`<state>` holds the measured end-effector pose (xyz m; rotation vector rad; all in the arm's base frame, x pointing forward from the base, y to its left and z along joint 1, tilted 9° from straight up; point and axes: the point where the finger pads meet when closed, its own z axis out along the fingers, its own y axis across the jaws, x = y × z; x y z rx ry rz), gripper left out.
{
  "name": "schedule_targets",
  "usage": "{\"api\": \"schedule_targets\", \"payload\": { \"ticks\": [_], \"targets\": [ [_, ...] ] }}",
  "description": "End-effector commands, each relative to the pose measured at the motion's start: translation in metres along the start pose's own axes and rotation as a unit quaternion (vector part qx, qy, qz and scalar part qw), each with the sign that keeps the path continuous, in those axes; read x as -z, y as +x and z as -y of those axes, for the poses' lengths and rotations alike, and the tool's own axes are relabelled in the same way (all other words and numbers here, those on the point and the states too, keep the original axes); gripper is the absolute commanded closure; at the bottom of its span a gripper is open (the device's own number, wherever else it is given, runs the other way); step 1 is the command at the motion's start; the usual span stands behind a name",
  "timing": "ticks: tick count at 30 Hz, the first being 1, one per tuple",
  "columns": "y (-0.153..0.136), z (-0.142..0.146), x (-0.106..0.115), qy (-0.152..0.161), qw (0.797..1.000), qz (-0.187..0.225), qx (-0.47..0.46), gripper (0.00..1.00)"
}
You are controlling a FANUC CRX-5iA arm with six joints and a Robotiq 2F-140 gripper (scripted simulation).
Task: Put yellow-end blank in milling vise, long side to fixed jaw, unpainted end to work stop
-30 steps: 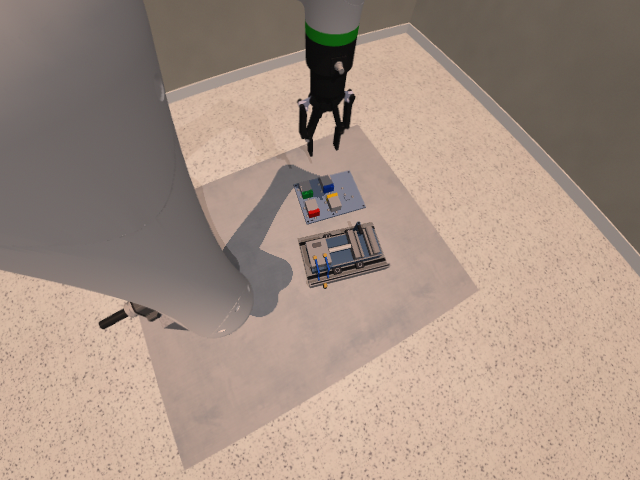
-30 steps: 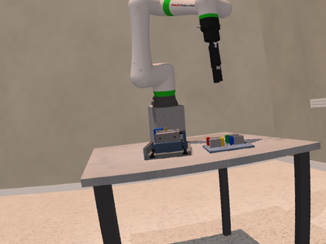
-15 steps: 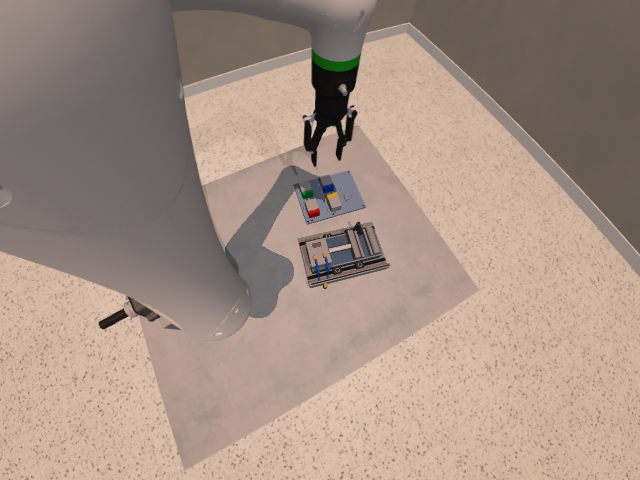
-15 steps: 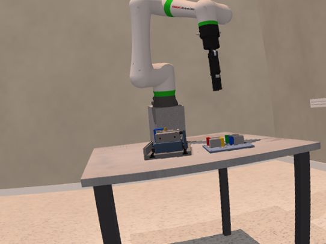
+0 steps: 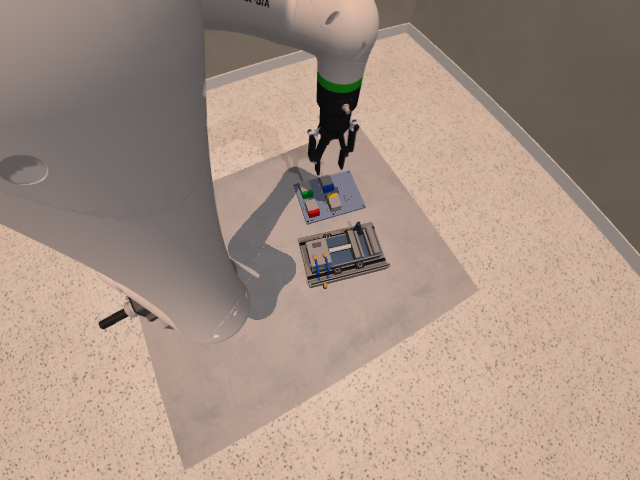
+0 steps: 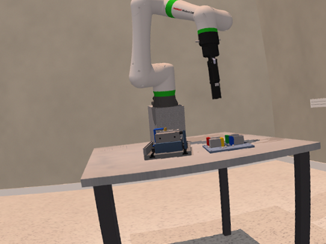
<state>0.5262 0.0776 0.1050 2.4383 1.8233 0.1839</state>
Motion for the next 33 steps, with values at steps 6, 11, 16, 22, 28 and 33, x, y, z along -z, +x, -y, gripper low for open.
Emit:
{"api": "schedule_targets", "payload": {
  "ticks": [6,11,16,22,28,33],
  "targets": [
    [-0.004,-0.005,-0.018,-0.001,1.000,0.000,0.000,0.47],
    [-0.008,-0.009,-0.033,-0.001,1.000,0.000,0.000,0.47],
    [-0.012,-0.013,-0.049,-0.001,1.000,0.000,0.000,0.47],
    [-0.014,-0.015,-0.058,-0.001,1.000,0.000,0.000,0.47],
    [-0.020,-0.021,-0.081,-0.001,1.000,0.000,0.000,0.47],
    [-0.024,-0.026,-0.100,-0.001,1.000,0.000,0.000,0.47]
  ]
}}
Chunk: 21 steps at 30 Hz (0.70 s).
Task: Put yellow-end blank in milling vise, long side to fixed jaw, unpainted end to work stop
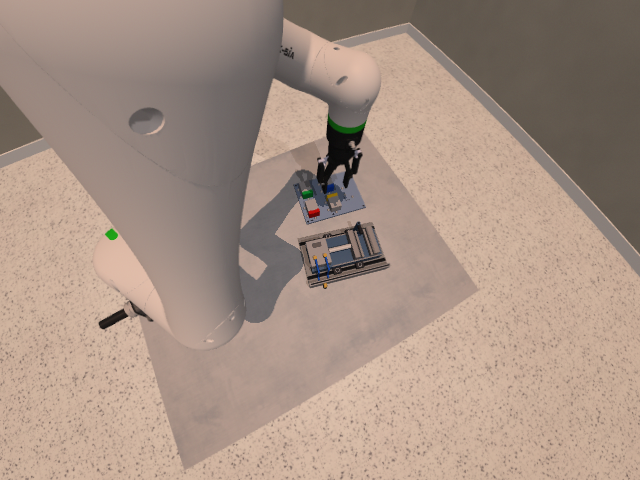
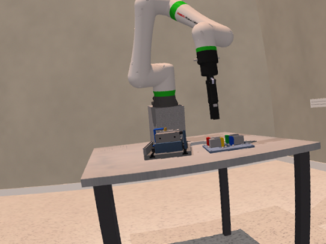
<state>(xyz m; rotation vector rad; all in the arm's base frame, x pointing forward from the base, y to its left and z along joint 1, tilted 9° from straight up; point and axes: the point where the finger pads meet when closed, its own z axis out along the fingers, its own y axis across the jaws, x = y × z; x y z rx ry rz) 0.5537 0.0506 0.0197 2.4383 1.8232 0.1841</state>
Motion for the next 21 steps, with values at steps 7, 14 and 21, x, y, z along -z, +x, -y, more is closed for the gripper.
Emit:
{"api": "schedule_targets", "payload": {
  "ticks": [7,14,21],
  "targets": [
    [-0.005,-0.006,-0.020,-0.001,1.000,0.000,0.000,0.47],
    [-0.007,-0.009,-0.031,-0.001,1.000,0.000,0.000,0.47],
    [-0.009,-0.012,-0.041,-0.001,1.000,0.000,0.000,0.47]
  ]
}}
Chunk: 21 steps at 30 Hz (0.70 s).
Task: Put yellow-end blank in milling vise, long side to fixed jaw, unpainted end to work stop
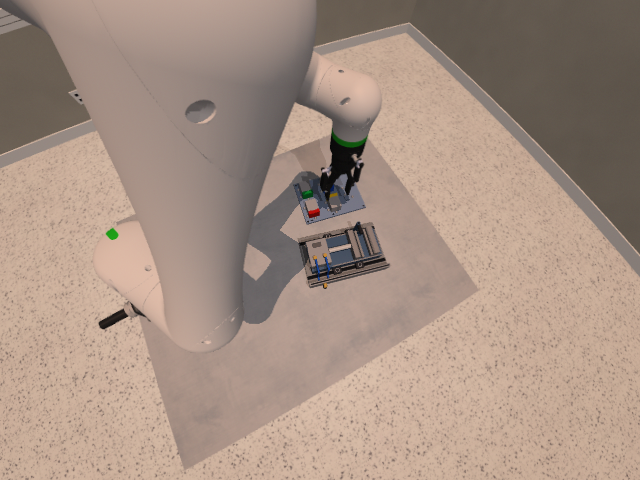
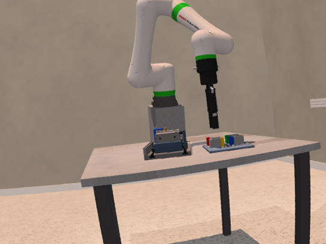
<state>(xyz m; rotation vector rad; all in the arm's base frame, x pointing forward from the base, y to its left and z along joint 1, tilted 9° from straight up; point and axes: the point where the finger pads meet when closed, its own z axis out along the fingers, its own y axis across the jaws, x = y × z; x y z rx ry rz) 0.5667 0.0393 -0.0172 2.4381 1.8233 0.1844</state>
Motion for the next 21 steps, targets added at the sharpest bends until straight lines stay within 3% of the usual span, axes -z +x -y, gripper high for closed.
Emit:
{"api": "schedule_targets", "payload": {
  "ticks": [1,21],
  "targets": [
    [-0.0003,-0.0016,-0.0021,-0.001,1.000,0.000,0.000,0.47],
    [0.0018,0.0009,0.0072,-0.001,1.000,0.000,0.000,0.47]
  ]
}}
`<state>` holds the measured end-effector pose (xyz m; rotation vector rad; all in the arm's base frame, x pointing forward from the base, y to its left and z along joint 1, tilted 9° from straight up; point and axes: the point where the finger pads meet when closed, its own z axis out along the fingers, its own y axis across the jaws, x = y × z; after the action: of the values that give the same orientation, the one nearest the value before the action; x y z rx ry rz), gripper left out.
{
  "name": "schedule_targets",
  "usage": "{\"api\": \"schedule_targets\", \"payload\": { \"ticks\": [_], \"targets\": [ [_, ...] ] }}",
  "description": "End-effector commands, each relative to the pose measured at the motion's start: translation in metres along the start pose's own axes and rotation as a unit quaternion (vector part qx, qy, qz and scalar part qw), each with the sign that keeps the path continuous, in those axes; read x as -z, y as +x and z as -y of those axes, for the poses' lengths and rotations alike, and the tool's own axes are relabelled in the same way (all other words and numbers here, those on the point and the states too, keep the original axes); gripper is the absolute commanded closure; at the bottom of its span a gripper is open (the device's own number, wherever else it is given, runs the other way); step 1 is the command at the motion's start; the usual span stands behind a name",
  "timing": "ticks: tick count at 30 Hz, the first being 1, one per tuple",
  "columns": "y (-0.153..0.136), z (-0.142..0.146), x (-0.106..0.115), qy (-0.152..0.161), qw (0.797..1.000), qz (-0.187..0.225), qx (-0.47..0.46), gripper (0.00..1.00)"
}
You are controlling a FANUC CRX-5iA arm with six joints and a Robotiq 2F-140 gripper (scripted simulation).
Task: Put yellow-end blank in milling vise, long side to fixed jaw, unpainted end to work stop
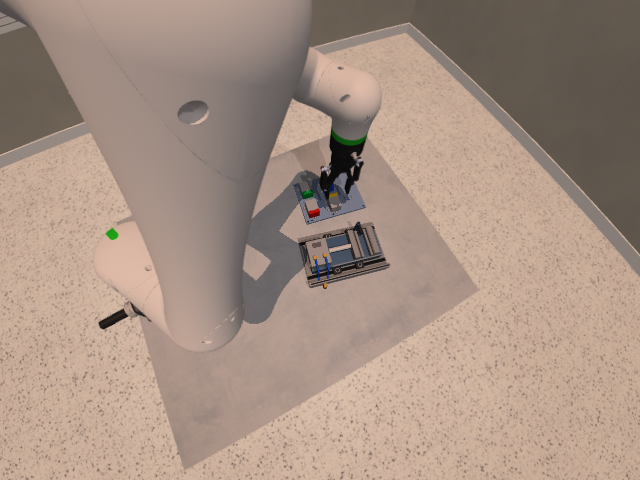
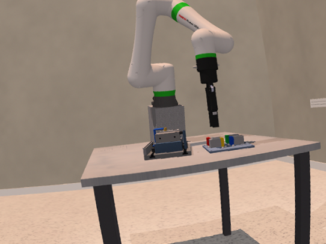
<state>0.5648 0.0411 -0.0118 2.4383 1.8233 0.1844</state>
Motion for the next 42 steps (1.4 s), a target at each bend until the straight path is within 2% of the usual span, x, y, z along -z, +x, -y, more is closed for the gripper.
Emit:
{"api": "schedule_targets", "payload": {
  "ticks": [1,42],
  "targets": [
    [0.0005,-0.0004,0.0019,-0.001,1.000,0.000,0.000,0.47],
    [0.0022,0.0016,0.0096,-0.001,1.000,0.000,0.000,0.47]
  ]
}}
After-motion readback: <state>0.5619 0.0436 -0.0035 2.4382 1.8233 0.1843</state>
